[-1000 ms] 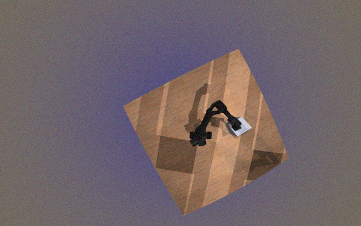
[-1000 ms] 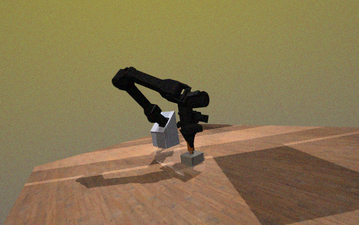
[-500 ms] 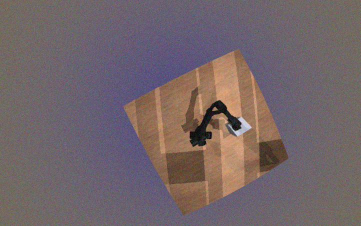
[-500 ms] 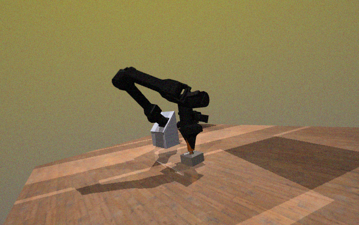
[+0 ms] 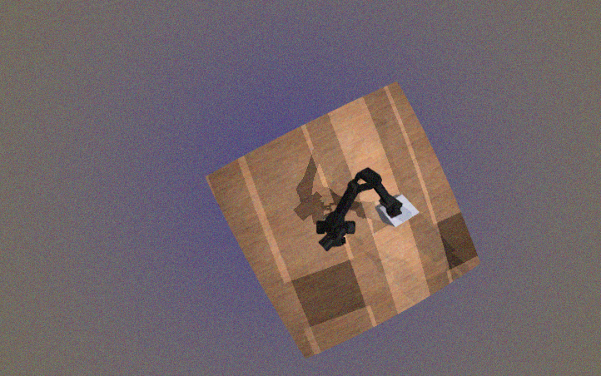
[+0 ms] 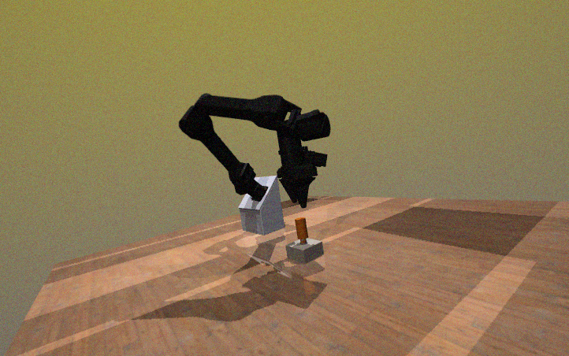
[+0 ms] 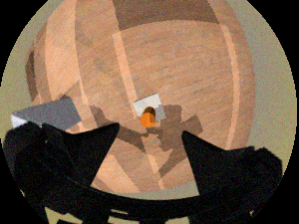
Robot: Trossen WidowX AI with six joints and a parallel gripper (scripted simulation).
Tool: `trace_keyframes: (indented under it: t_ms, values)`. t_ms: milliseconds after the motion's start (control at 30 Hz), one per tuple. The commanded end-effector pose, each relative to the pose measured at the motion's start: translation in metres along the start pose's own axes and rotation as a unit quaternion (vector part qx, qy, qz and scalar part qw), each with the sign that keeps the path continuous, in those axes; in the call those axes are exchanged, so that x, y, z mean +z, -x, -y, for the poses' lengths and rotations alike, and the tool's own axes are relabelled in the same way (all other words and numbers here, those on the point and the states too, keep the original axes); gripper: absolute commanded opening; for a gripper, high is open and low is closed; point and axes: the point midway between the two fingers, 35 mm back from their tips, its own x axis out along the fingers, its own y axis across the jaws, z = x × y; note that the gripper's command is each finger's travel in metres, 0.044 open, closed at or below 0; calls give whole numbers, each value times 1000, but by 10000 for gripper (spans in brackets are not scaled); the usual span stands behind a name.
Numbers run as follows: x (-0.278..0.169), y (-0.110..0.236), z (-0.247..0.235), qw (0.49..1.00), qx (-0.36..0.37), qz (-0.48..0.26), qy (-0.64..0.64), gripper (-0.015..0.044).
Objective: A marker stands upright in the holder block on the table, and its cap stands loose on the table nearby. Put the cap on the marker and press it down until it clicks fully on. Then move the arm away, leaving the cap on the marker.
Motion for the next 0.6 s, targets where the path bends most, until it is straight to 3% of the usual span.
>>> trace_keyframes:
  t_ms: [0, 167, 333, 500, 567]
  values:
    - [-1, 4, -2, 999, 4, -2, -33, 388]
    - [-1, -1, -3, 963, 3, -3, -269, 256]
    - [-2, -5, -5, 872, 1, -4, -489, 125]
    - [-2, -5, -5, 856, 1, -4, -516, 0]
    - [-2, -5, -5, 856, 1, -4, -516, 0]
